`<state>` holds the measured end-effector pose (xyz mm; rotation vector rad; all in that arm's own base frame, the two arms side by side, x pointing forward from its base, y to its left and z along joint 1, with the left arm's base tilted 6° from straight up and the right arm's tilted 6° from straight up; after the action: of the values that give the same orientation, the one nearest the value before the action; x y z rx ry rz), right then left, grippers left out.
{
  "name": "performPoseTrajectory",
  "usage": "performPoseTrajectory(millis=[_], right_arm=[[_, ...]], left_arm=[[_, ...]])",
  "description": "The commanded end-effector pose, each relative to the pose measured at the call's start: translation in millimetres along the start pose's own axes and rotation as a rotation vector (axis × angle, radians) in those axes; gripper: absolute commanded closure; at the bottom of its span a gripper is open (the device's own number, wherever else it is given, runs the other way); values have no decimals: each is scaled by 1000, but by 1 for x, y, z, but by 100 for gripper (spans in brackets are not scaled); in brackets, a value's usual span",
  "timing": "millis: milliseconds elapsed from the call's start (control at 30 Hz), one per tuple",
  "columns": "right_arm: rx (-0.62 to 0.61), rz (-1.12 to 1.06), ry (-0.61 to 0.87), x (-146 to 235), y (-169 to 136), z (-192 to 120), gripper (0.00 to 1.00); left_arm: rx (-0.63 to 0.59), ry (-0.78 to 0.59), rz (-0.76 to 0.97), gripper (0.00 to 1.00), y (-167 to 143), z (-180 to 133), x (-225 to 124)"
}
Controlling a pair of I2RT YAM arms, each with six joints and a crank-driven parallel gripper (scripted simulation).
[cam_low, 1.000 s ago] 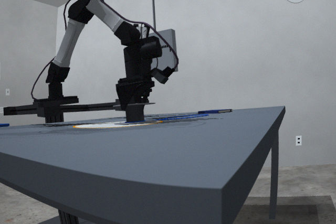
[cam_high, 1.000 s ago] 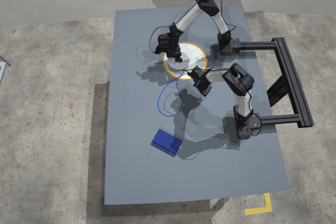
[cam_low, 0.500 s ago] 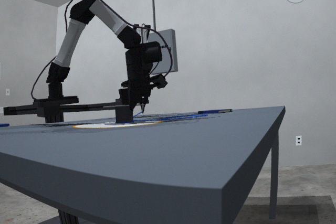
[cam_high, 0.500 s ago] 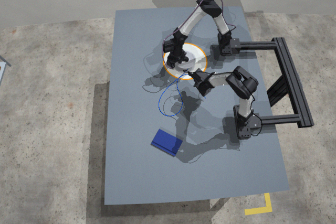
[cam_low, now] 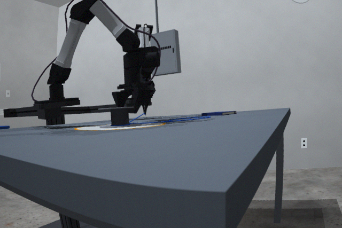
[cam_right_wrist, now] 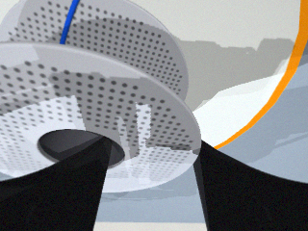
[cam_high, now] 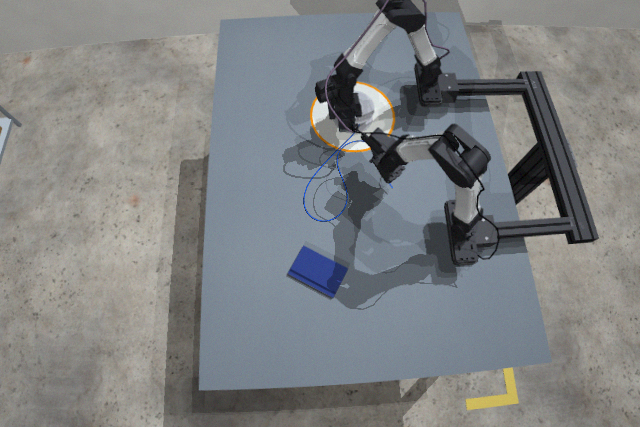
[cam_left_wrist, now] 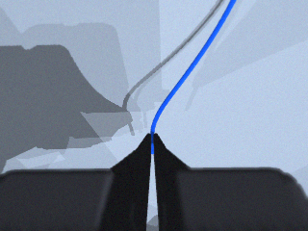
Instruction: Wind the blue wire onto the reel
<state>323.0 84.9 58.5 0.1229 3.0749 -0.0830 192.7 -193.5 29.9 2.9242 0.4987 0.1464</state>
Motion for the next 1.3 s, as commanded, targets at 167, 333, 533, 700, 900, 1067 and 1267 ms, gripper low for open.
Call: performPoseTrajectory(millis=[167, 333, 533, 700, 900, 1067, 1267], right_arm=[[14, -53, -5, 4, -9, -3, 23], [14, -53, -5, -1, -3, -61, 23], [14, -51, -5, 3, 12, -68, 23], [14, -25, -5, 3, 9, -57, 23], [14, 188, -6, 6, -2, -41, 23], [13, 563, -9, 19, -15, -38, 23], [12, 910, -8, 29, -23, -40, 23]], left_arm=[[-10, 10, 42, 100, 7, -4, 3], [-1, 3, 81, 100, 7, -3, 4], [1, 2, 98, 100, 10, -4, 4], [1, 2, 87, 100, 11, -4, 5], [1, 2, 81, 100, 11, -4, 4], [1, 2, 82, 100, 11, -3, 4], [1, 2, 82, 100, 11, -3, 4]])
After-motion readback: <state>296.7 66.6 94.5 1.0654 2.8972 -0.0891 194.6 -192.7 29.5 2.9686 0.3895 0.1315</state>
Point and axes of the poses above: on each arm, the point where the finger pads meet when closed, its own z axis out along the fingers, its own x axis across the jaws, y = z × x, the point moved 10 cm from there along -z, back along the fingers, and after that the axes turned 11 degrees about z, right-handed, at the moved point
